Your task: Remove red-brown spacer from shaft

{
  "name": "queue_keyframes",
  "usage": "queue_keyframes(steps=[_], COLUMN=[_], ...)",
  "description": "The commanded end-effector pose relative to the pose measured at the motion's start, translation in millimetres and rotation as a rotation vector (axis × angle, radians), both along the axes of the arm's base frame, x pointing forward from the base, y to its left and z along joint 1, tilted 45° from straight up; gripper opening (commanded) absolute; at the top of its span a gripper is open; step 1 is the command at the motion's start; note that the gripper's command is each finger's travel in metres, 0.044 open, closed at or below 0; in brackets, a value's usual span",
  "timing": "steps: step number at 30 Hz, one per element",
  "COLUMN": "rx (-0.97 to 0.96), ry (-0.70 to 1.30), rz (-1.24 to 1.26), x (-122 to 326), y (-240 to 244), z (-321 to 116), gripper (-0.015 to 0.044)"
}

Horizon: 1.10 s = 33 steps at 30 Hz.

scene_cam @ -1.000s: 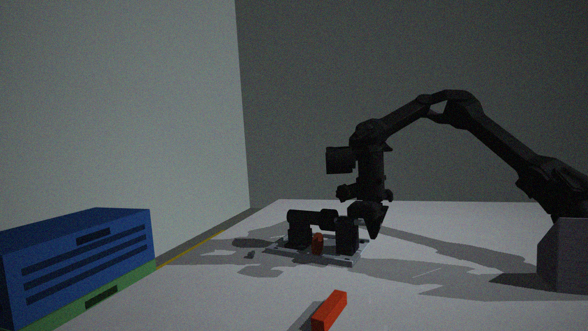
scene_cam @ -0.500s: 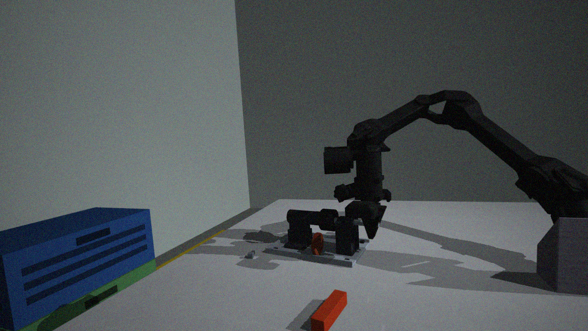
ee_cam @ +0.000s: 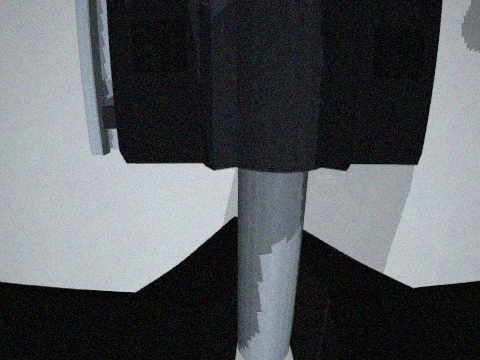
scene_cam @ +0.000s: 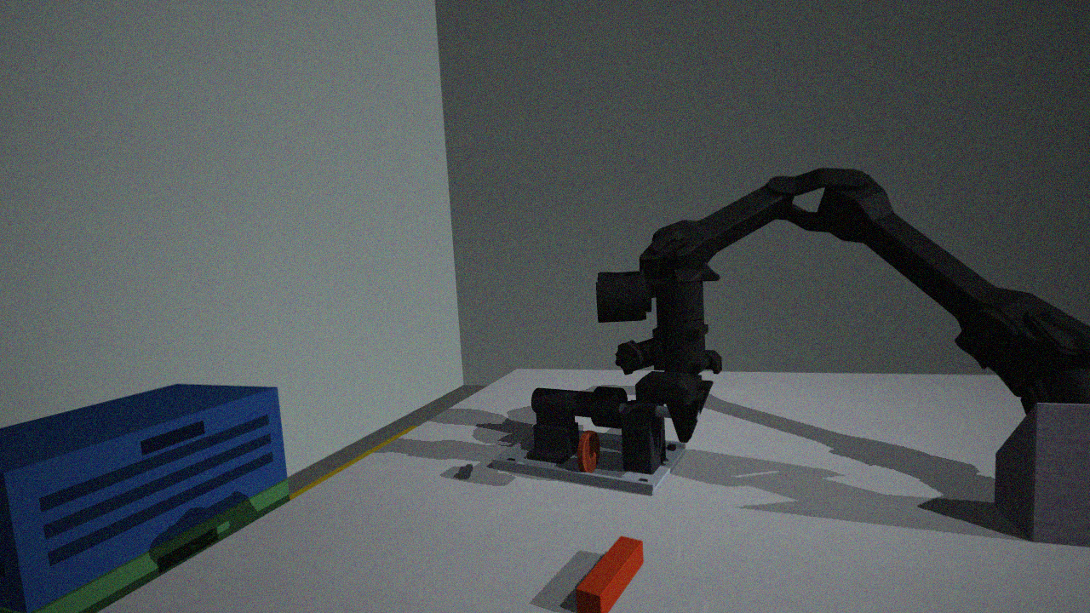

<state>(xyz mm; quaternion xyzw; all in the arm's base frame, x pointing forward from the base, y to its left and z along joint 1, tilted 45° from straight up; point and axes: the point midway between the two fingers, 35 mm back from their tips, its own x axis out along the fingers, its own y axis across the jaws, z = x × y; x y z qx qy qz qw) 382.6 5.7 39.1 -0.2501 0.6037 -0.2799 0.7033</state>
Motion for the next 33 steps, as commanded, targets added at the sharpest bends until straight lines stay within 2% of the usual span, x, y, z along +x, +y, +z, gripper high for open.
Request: queue_keyframes(steps=[1, 33], rx=[0.000, 0.000], ry=[-0.001, -0.002], rz=[0.004, 0.004], x=[2.4, 12.4], y=[0.7, 0.9], z=[0.9, 2.6], gripper=[0.0000, 0.0000])
